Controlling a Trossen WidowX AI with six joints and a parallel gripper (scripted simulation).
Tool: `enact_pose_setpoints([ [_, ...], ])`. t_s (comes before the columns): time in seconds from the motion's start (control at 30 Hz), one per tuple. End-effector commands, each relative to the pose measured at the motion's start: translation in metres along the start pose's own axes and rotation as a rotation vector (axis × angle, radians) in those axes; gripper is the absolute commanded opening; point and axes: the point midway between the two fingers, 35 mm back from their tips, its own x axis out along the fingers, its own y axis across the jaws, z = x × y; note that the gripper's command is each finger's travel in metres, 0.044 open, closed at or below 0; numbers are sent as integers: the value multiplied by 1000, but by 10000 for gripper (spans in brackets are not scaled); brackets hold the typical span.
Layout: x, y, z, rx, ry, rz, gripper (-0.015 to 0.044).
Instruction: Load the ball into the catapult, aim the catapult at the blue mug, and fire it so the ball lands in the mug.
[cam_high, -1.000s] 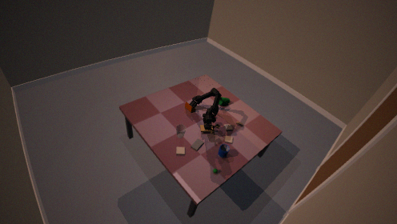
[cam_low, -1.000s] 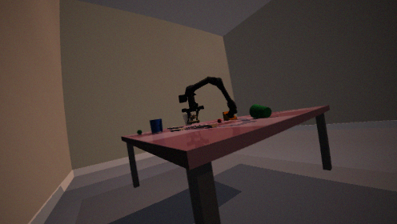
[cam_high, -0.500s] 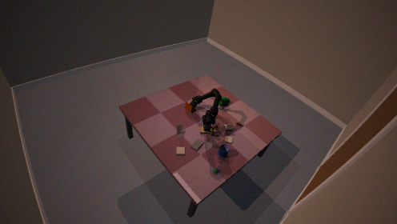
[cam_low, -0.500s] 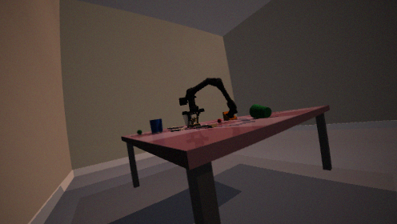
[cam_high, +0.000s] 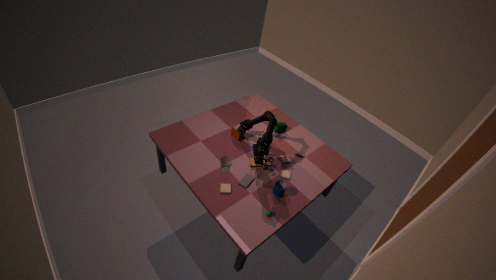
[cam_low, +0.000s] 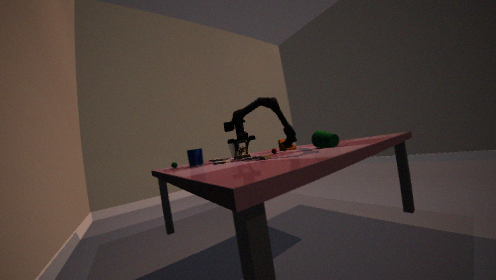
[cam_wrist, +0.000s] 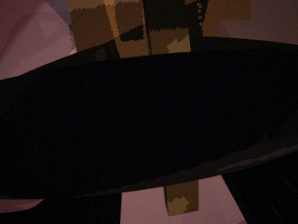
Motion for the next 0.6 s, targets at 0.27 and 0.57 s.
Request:
enact_pose_setpoints([
  [0.27,-44,-5,0,1,3,-3,440],
  [0.57,-86,-4,-1,7,-2,-19,440],
])
